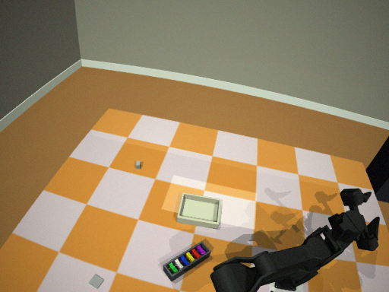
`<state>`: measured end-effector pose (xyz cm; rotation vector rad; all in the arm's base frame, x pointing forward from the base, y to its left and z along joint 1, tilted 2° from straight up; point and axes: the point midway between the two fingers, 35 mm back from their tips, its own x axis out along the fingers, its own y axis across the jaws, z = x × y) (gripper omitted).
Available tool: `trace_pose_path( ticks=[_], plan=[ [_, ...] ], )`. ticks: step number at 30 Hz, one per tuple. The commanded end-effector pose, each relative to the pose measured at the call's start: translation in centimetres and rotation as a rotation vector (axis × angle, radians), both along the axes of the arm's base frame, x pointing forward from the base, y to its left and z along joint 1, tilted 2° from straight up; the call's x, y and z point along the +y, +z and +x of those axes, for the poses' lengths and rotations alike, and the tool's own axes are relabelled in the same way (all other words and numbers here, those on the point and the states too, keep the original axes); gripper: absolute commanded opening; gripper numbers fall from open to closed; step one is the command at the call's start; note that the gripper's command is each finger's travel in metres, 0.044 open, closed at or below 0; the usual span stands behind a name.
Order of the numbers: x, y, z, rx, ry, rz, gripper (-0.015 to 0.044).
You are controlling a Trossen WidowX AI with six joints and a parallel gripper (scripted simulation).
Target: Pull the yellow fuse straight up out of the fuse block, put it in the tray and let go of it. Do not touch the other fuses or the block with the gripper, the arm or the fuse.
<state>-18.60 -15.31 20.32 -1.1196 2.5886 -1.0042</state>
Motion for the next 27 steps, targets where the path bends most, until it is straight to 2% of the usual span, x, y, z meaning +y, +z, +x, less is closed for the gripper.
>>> trace_pose_path(
  ticks=[1, 7, 13, 20, 27],
  plan=[
    [-0.2, 0.0, 0.1, -0.011, 0.009, -0.004, 0.0374],
    [-5.4, -0.6, 3.4, -0.376, 0.258, -0.094, 0.0216],
    [-10.1, -1.5, 9.0, -0.809, 0.456, -0.097, 0.0072],
    [-13.1, -2.8, 17.7, -1.295, 0.546, 0.03, 0.0072],
    [-12.7, -4.1, 27.2, -1.686, 0.458, 0.259, 0.0072]
  ],
)
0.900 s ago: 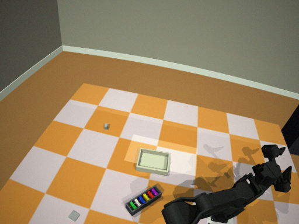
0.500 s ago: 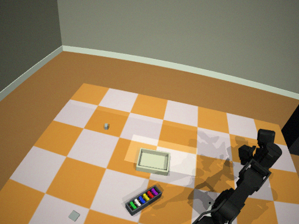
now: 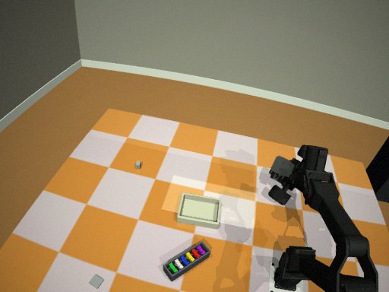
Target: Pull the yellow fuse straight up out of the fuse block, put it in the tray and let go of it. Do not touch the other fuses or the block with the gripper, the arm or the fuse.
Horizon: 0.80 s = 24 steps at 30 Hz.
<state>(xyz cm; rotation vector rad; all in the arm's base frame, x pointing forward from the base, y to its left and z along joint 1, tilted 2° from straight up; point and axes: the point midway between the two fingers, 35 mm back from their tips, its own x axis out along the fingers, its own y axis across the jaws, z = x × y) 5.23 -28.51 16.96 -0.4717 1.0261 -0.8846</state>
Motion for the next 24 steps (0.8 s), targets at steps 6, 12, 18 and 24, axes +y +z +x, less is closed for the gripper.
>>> trace_pose_path(
  ticks=[6, 12, 18, 24],
  plan=[
    [3.7, -1.8, 11.1, -0.24, 0.058, 0.423, 0.0072],
    [9.3, -2.8, 17.6, -0.269, 0.027, 0.708, 0.0072],
    [16.5, -3.7, 22.0, -0.191, -0.074, 0.93, 0.0072],
    [24.6, -4.3, 23.9, -0.05, -0.219, 1.041, 0.0072]
  ],
)
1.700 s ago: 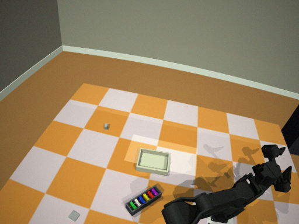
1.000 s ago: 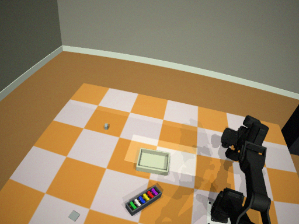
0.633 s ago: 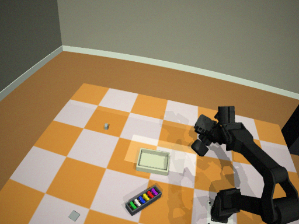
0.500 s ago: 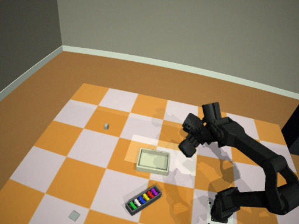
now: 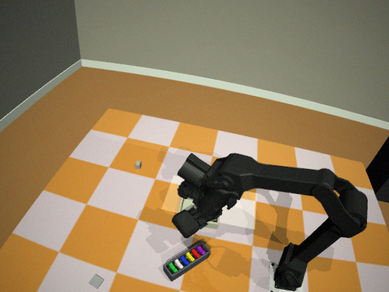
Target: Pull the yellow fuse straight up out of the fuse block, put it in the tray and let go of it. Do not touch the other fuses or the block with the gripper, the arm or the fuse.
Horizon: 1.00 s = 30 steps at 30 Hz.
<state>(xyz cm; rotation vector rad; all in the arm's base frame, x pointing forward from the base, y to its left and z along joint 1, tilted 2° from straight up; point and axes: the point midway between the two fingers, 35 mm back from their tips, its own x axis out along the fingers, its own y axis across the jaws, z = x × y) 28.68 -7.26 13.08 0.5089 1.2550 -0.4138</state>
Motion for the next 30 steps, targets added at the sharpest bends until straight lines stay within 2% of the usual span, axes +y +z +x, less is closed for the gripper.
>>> trace_pose_path(
  ticks=[1, 5, 30],
  plan=[
    [4.8, -0.6, 0.5, 0.124, -0.037, 0.047, 0.0072],
    [8.2, -0.7, 0.5, 0.206, -0.064, 0.056, 0.0072],
    [8.1, -2.4, 0.4, 0.206, -0.064, 0.055, 0.0072]
  ],
)
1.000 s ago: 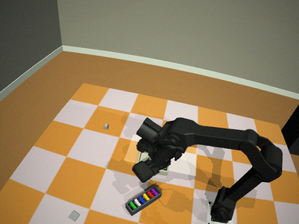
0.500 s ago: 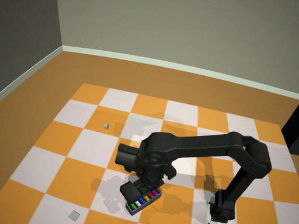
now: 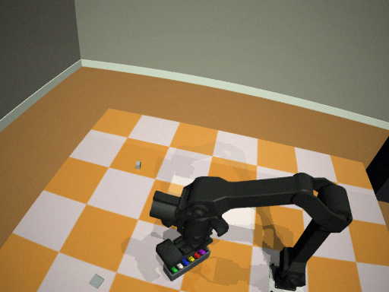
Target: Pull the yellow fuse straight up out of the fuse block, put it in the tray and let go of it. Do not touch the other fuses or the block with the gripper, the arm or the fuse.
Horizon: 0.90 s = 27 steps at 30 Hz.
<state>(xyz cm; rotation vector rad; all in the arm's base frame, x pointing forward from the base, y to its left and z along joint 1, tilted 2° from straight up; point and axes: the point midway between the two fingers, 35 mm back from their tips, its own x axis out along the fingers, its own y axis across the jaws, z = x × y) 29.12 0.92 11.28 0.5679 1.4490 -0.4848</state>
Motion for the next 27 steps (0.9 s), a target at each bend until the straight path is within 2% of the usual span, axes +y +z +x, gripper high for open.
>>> trace_pose_path(
  ticks=[1, 27],
  plan=[
    [-0.1, -0.7, -0.1, 0.009, -0.005, -0.006, 0.0072],
    [-0.1, -2.1, -0.1, 0.009, -0.005, -0.006, 0.0072]
  ],
)
